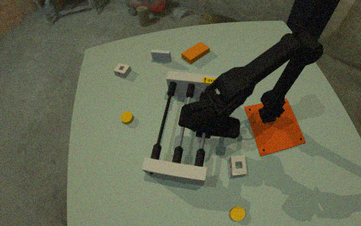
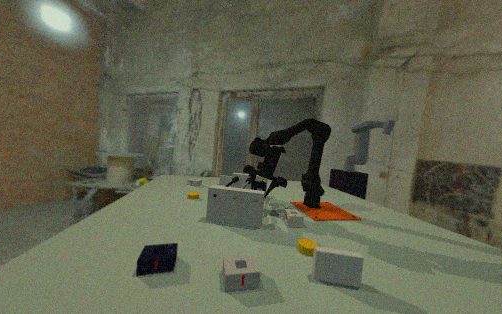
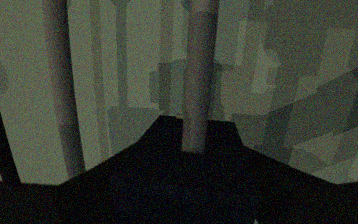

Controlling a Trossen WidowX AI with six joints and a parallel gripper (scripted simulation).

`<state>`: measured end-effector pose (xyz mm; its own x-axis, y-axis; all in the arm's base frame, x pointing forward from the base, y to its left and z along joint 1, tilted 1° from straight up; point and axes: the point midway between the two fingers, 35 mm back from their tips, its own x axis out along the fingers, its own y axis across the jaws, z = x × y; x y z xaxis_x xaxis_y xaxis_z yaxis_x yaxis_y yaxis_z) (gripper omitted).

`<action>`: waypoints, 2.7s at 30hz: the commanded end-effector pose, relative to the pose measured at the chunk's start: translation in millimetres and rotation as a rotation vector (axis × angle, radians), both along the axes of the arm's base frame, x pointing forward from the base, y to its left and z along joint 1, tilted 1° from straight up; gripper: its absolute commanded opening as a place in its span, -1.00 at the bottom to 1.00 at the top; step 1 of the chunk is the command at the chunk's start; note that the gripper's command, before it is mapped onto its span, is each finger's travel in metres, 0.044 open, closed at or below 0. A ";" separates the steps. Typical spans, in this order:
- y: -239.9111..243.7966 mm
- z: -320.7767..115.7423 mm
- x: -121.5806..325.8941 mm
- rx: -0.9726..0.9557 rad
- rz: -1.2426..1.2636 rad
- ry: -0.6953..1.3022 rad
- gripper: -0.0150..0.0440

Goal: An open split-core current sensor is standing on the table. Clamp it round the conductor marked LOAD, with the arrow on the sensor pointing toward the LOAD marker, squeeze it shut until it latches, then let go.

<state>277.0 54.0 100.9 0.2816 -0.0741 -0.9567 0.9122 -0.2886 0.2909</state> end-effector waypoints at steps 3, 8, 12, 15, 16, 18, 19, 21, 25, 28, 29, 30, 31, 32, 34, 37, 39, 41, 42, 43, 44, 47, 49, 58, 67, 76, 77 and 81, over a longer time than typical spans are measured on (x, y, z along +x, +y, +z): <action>-0.1 0.1 -0.4 -0.001 0.000 0.002 0.40; 0.0 0.0 0.0 0.000 0.000 0.000 0.35; 0.0 0.0 0.0 0.000 0.000 0.000 0.26; 0.0 0.0 0.0 0.000 0.000 0.000 0.19; 0.0 0.0 0.0 0.000 0.000 0.000 0.17; 0.0 0.0 0.0 0.000 0.000 0.000 0.13; 0.0 0.0 0.0 0.000 0.000 0.000 0.10; 0.0 0.0 0.0 0.000 0.000 0.000 0.06; 0.0 0.0 0.0 0.000 0.000 0.000 -0.03; 0.0 0.7 0.0 0.000 -0.001 0.000 -0.23; 0.0 1.3 0.0 -0.001 -0.002 0.000 -0.32; 0.0 2.1 0.0 -0.001 -0.003 0.000 -0.41; 0.0 3.2 -0.1 -0.001 -0.005 0.000 -0.49; 0.0 4.2 -0.1 -0.002 -0.007 0.001 -0.49; 0.0 0.5 -0.8 -0.001 0.001 0.004 -0.49; 0.0 0.5 -0.8 -0.001 0.001 0.004 -0.49; 0.0 0.5 -0.8 -0.001 0.001 0.004 -0.49; 0.0 0.5 -0.8 -0.001 0.001 0.004 -0.49; 0.0 0.5 -0.8 -0.001 0.001 0.004 -0.49; -0.1 0.6 -0.8 0.000 0.001 0.010 -0.49; -0.1 0.7 -0.7 0.004 0.001 0.022 -0.49; -0.3 1.0 -0.6 0.012 0.001 0.049 -0.49; -0.3 1.0 -0.6 0.012 0.001 0.049 -0.49; -0.4 -2.6 -0.6 0.012 0.000 0.048 -0.49; -1.0 0.2 -0.8 0.009 -0.005 0.045 0.22; -1.0 0.2 -0.8 0.009 -0.005 0.045 0.40; -1.0 0.2 -0.8 0.009 -0.005 0.045 0.40; -1.0 0.2 -0.8 0.009 -0.005 0.045 0.40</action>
<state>276.7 53.1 100.9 0.2400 -0.0656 -0.9686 0.9224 -0.2956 0.2485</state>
